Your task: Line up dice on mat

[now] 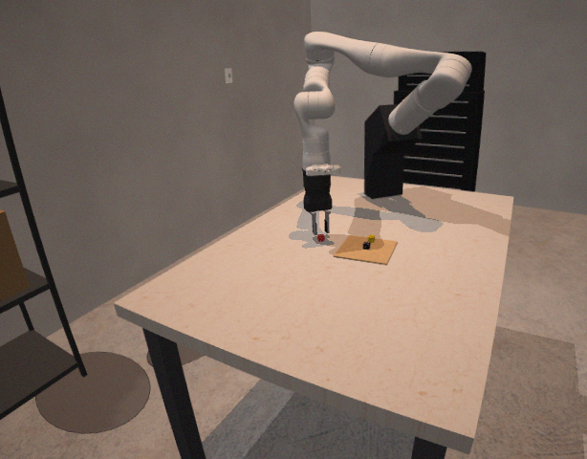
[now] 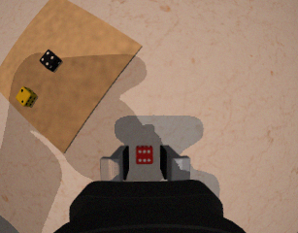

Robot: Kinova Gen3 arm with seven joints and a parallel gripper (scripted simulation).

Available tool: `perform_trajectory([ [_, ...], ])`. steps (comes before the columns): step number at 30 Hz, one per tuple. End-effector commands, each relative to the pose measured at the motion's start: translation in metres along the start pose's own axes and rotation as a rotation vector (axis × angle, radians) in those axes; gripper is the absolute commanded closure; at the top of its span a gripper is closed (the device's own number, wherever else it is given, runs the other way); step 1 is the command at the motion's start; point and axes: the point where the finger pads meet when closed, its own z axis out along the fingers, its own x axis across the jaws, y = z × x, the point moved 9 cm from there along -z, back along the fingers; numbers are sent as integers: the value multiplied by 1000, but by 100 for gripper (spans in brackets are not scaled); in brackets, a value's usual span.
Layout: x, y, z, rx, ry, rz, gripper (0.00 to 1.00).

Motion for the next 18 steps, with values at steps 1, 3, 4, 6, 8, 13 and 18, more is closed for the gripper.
perform_trajectory([
  [1, 1, 0, -1, 0, 2, 0, 36],
  [3, 1, 0, -1, 0, 2, 0, 36],
  [4, 1, 0, -1, 0, 2, 0, 36],
  [6, 1, 0, -1, 0, 2, 0, 36],
  [8, 1, 0, 0, 0, 2, 0, 36],
  [13, 1, 0, 2, 0, 2, 0, 36],
  [18, 1, 0, 5, 0, 2, 0, 36],
])
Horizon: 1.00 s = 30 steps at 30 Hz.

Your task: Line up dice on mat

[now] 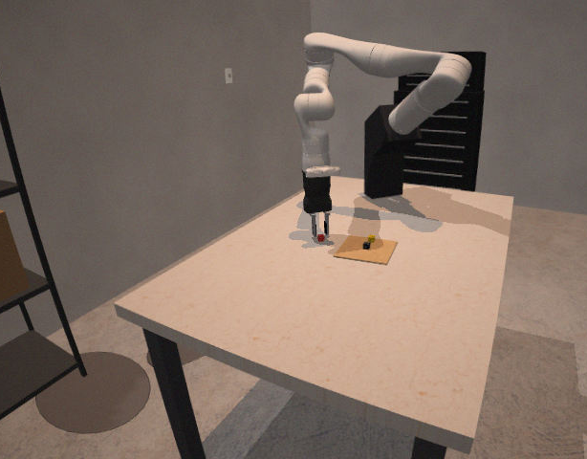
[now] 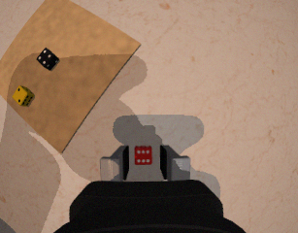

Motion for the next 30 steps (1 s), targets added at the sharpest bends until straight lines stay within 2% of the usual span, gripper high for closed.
perform_trajectory([
  [1, 0, 0, 2, 1, -1, 0, 36],
  [13, 0, 0, 16, 1, -1, 0, 36],
  [30, 0, 0, 17, 1, -1, 0, 36],
])
